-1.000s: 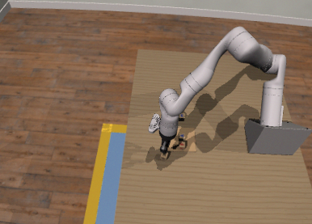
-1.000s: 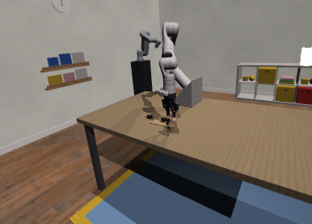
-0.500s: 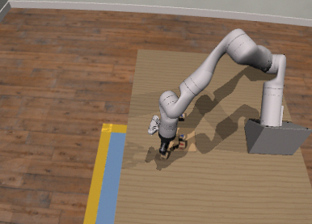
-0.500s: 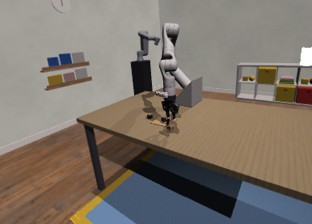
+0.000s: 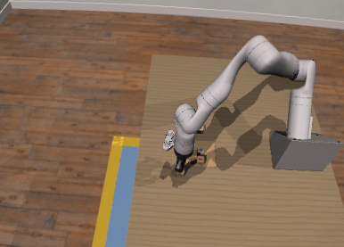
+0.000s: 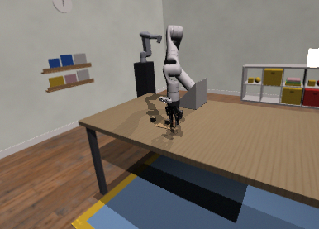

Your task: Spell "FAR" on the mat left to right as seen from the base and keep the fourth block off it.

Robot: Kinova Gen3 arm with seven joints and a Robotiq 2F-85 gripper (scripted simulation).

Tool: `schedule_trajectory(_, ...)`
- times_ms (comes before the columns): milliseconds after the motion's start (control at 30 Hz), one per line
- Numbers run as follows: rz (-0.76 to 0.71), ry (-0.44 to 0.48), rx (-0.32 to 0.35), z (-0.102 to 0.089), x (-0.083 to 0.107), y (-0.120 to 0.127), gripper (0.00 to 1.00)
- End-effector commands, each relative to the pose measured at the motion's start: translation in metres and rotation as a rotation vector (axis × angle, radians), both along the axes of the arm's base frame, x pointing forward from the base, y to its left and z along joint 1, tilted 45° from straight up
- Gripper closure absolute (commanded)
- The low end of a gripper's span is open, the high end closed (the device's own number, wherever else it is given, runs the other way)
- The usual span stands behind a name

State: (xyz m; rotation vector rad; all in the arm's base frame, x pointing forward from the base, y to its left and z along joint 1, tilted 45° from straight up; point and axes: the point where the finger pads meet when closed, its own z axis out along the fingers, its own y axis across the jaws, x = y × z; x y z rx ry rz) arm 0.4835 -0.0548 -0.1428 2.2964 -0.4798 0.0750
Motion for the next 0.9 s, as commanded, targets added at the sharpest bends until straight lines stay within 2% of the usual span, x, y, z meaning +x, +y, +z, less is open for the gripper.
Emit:
schedule_trajectory(0, -0.007, 0.000, 0.004, -0.0067, -0.0028, -0.0044, 0.52)
schedule_trajectory(867, -0.009, 0.003, 0.003, -0.0133, -0.0045, -0.0115, 0.52)
